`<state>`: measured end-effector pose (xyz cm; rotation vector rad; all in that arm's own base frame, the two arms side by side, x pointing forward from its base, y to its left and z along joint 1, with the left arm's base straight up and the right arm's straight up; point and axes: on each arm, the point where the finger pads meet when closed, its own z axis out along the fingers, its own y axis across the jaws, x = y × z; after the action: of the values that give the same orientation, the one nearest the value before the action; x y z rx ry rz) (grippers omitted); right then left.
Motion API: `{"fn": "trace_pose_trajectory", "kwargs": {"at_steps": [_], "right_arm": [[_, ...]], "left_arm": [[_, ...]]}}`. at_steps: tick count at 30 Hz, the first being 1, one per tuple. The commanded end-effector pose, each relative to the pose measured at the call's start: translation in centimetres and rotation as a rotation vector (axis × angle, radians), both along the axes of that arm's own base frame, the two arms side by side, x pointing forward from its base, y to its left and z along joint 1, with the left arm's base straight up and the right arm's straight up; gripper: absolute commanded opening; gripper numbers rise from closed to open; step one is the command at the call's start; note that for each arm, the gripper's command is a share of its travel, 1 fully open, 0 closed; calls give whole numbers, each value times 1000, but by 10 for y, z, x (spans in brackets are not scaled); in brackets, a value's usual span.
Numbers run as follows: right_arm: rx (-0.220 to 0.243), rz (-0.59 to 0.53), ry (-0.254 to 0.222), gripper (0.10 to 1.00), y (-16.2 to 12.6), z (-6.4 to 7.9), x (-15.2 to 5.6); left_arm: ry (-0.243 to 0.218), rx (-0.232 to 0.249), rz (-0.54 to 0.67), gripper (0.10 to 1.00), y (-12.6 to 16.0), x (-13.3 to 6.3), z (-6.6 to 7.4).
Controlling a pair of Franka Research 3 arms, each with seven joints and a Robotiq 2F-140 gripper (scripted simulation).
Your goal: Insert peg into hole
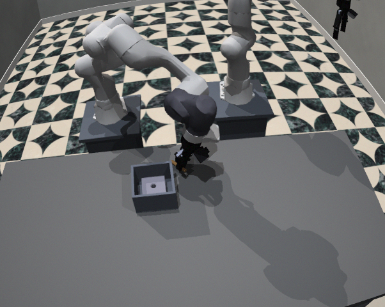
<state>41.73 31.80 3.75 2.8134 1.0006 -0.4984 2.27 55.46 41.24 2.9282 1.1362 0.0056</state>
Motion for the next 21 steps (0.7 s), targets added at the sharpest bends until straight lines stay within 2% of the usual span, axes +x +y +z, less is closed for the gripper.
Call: {"fn": "trace_pose_trajectory", "kwargs": {"at_steps": [1,10,14,18,20,21], "right_arm": [[-2,-3,-2,99,0,-1,0],[-2,-3,-2,99,0,3,0],[-2,-3,-2,99,0,14,0],[-2,-3,-2,99,0,30,0],[-2,-3,-2,99,0,30,0],[-2,-3,-2,99,0,35,0]], "left_arm": [[4,-1,6,1000,0,-1,1],[4,-1,6,1000,0,-1,1],[4,-1,6,1000,0,-1,1],[4,-1,6,1000,0,-1,1],[4,-1,6,1000,0,-1,1],[4,-1,6,1000,0,-1,1]]}}
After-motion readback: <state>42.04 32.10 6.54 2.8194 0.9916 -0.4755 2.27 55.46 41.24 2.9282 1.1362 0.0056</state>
